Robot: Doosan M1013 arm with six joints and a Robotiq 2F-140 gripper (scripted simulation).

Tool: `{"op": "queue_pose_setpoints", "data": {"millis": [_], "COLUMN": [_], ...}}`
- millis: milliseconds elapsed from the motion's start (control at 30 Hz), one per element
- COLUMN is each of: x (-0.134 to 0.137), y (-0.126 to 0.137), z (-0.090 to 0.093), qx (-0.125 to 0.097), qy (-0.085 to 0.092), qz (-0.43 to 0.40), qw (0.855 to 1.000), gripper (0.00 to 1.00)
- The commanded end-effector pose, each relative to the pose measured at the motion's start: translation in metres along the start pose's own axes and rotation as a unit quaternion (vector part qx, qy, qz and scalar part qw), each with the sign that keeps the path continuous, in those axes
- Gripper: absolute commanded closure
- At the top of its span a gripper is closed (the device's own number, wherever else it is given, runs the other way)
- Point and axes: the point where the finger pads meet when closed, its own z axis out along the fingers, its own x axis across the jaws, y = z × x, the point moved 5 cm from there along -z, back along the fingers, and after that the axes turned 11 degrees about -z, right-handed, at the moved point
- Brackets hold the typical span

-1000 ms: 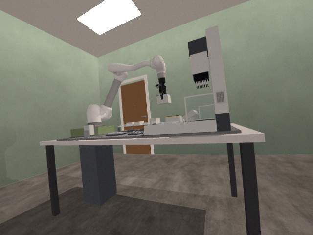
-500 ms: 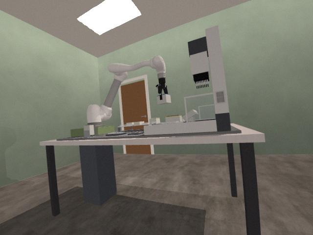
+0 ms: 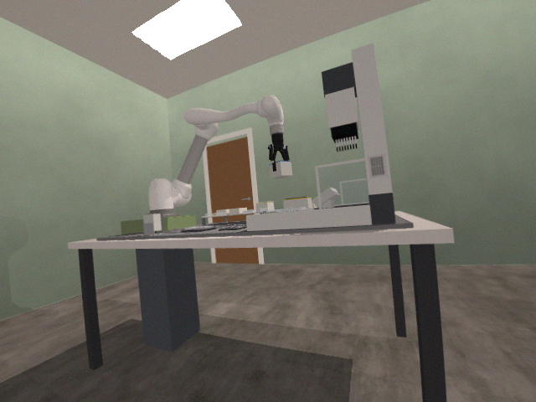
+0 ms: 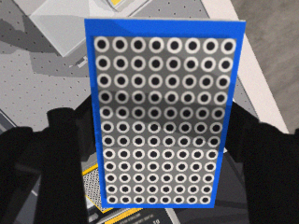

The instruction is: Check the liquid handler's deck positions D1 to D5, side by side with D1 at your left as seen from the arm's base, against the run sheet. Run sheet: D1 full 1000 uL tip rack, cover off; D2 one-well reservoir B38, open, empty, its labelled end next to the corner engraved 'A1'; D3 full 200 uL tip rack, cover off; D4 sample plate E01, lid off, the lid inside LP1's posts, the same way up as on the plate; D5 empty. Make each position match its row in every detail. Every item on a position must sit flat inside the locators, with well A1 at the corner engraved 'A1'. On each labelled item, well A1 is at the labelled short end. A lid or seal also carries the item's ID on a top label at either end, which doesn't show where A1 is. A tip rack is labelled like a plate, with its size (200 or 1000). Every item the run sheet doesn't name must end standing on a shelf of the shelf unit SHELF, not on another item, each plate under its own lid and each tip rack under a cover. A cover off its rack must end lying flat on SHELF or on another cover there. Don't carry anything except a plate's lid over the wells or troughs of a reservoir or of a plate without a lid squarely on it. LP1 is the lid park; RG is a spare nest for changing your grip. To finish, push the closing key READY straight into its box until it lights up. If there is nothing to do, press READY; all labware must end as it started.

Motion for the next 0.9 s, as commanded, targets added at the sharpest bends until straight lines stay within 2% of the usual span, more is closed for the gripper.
{"op": "queue_pose_setpoints", "data": {"millis": [0, 500, 567, 867], "x": [0.0, 0.0, 0.0, 0.0], "y": [0.0001, 0.0001, 0.0001, 0.0001], "z": [-0.0014, -0.0014, -0.0014, -0.0014], "qx": [-0.001, -0.001, -0.001, -0.001], "qy": [0.0, 0.0, 0.0, 0.0], "qz": [0.007, 0.157, 0.157, 0.245], "qw": [1.0, 0.988, 0.988, 0.97], "gripper": [0.9, 0.9, 0.9, 0.9]}}
